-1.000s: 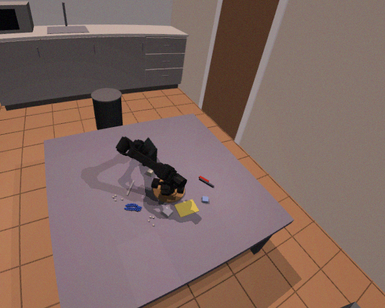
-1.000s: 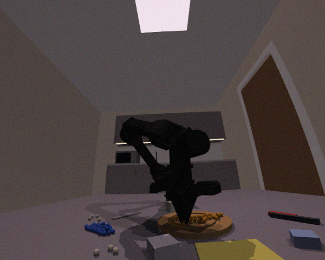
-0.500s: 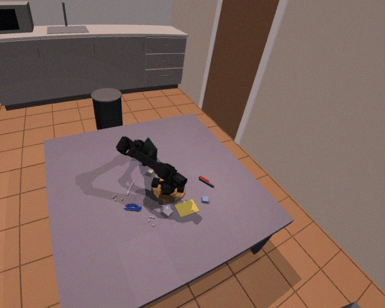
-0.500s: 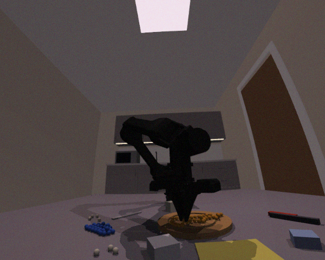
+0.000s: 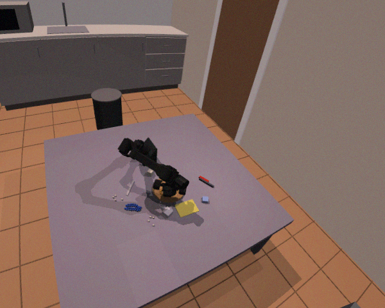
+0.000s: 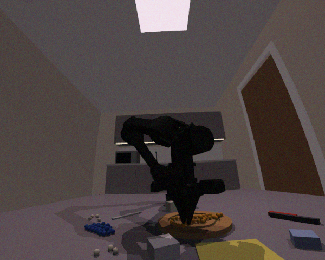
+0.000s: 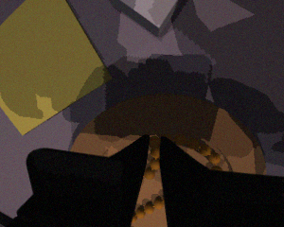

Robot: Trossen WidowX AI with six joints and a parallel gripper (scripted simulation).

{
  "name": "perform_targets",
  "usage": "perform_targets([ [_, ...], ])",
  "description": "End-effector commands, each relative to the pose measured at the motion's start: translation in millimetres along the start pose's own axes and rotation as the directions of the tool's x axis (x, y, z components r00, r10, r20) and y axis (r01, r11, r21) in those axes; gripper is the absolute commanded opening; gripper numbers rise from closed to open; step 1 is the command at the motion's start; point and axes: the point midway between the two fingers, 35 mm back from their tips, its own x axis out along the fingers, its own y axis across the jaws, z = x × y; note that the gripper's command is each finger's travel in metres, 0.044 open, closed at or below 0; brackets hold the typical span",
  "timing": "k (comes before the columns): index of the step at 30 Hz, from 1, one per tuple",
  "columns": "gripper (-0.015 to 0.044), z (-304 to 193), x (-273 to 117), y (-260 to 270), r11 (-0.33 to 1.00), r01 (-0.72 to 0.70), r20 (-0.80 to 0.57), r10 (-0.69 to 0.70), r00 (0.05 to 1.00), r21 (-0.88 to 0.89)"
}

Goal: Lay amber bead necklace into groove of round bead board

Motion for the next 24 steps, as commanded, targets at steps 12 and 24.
perform_targets([
  [12, 0.0263, 0.6, 1.9, 0.5, 1.0, -0.001, 0.0, 0.001, 1.0, 0.002],
  [24, 0.044, -0.3, -2.4, 0.1, 1.0, 0.003, 0.001, -0.003, 1.0, -0.006],
])
